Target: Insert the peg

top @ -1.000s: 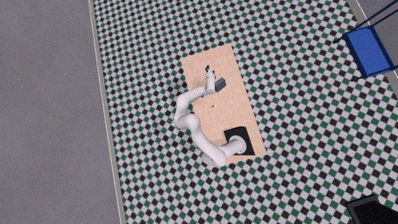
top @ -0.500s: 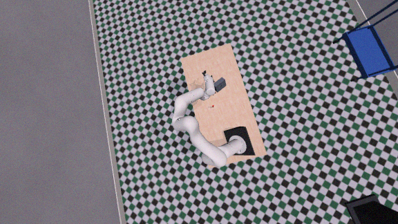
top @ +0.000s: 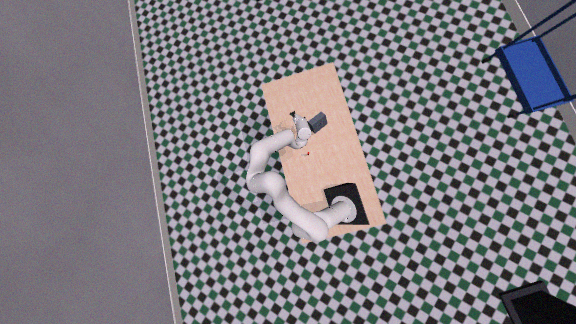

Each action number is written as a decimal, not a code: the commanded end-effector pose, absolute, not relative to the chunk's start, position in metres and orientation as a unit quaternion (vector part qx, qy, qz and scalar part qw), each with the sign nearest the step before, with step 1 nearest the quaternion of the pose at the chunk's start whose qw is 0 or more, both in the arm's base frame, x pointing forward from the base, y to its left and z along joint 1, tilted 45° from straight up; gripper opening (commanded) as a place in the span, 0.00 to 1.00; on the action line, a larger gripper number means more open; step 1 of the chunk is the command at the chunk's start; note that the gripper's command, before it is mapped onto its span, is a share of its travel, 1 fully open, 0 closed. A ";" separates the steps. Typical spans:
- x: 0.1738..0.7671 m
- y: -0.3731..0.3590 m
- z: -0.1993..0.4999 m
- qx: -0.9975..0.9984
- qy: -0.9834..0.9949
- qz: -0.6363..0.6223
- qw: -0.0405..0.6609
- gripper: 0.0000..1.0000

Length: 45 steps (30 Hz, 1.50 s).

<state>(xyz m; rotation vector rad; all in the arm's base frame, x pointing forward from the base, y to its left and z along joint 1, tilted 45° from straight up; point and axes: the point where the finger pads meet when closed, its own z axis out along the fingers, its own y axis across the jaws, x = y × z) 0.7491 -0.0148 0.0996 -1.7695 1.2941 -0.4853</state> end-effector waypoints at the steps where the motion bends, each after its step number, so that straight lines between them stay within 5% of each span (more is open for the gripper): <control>1: 0.730 -0.001 0.102 -0.736 0.491 -0.171 0.434 1.00; 45: 0.486 0.031 0.089 -0.874 0.298 0.066 0.379 1.00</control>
